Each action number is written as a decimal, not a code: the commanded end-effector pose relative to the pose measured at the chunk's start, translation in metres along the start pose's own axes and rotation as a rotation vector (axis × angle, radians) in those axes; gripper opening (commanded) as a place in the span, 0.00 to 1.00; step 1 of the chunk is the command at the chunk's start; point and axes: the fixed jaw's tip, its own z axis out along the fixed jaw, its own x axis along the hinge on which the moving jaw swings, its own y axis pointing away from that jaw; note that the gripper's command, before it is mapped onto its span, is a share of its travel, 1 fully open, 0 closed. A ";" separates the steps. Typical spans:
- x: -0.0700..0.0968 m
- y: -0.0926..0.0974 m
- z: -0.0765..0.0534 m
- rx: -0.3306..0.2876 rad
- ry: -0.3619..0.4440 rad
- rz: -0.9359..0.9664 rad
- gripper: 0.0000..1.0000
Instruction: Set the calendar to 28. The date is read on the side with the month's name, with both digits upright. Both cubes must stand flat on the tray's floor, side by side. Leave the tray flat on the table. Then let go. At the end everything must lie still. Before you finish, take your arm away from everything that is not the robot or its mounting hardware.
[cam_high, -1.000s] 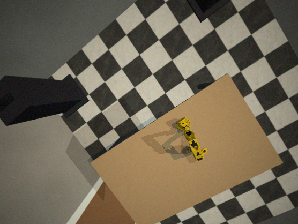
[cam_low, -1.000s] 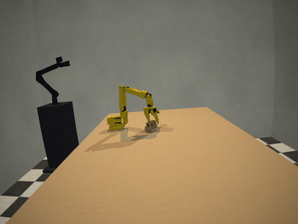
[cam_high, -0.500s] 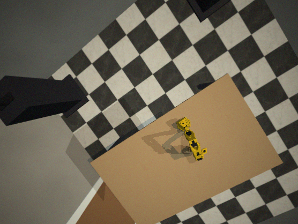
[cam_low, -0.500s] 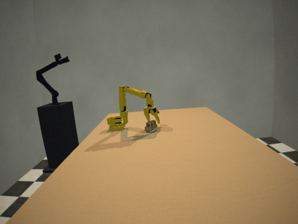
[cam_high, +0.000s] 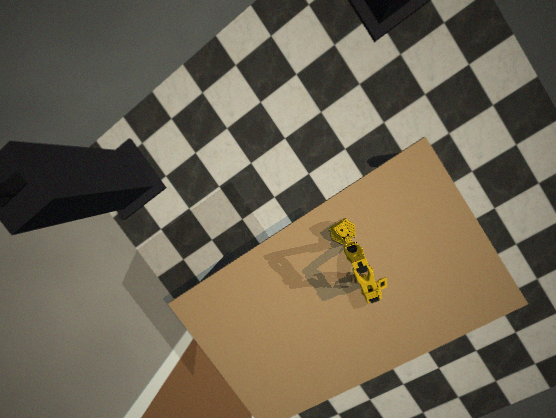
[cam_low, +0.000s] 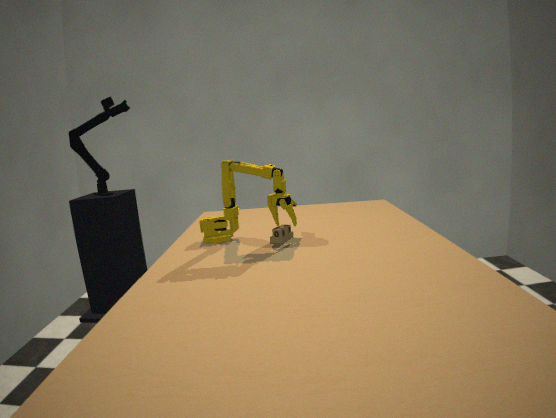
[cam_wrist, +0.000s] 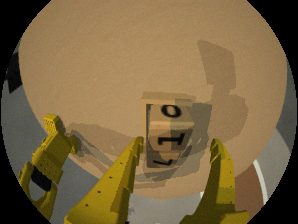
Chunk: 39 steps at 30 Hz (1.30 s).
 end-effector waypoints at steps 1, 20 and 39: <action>-0.001 -0.007 -0.025 0.063 -0.021 0.014 0.36; 0.000 -0.003 -0.044 0.063 -0.021 0.014 0.36; 0.000 -0.002 -0.045 0.067 -0.023 0.028 0.36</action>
